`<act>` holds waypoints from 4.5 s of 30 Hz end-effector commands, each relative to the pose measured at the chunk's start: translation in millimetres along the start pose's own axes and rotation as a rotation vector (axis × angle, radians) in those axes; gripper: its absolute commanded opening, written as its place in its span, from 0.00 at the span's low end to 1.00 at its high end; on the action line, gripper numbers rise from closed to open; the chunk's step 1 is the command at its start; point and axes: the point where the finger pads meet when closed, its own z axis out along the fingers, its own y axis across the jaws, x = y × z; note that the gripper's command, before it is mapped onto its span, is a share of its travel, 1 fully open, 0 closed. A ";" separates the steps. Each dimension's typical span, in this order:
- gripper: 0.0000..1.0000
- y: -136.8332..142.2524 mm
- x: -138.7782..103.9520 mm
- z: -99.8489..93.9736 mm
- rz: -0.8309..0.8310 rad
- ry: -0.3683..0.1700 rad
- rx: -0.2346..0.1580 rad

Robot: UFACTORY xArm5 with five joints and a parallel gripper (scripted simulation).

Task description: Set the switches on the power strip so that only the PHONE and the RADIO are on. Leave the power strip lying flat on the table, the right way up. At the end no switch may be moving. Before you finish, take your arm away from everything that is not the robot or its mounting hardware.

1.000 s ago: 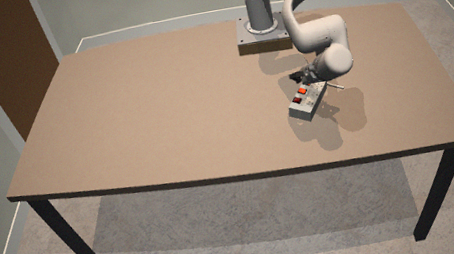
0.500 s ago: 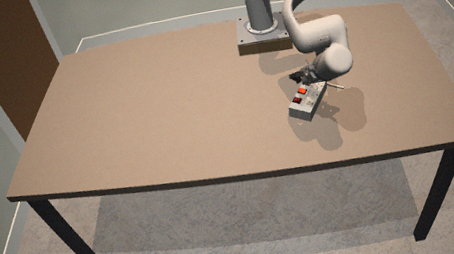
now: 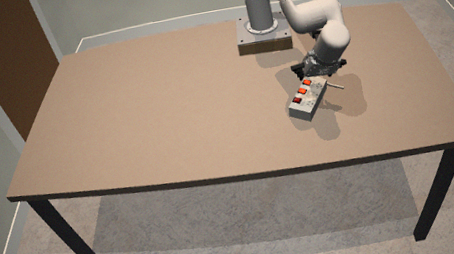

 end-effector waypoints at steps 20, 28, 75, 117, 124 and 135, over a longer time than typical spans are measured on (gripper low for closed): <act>1.00 13.6 31.4 -10.6 0.065 -0.459 -0.108; 1.00 15.2 43.9 -8.8 0.077 -0.560 -0.142; 0.00 -8.3 60.3 81.9 0.575 -0.515 -0.285; 0.00 -6.3 55.1 90.9 0.575 -0.514 -0.285; 0.00 -5.8 51.8 96.1 0.575 -0.514 -0.285; 0.00 -4.8 43.8 108.4 0.575 -0.514 -0.285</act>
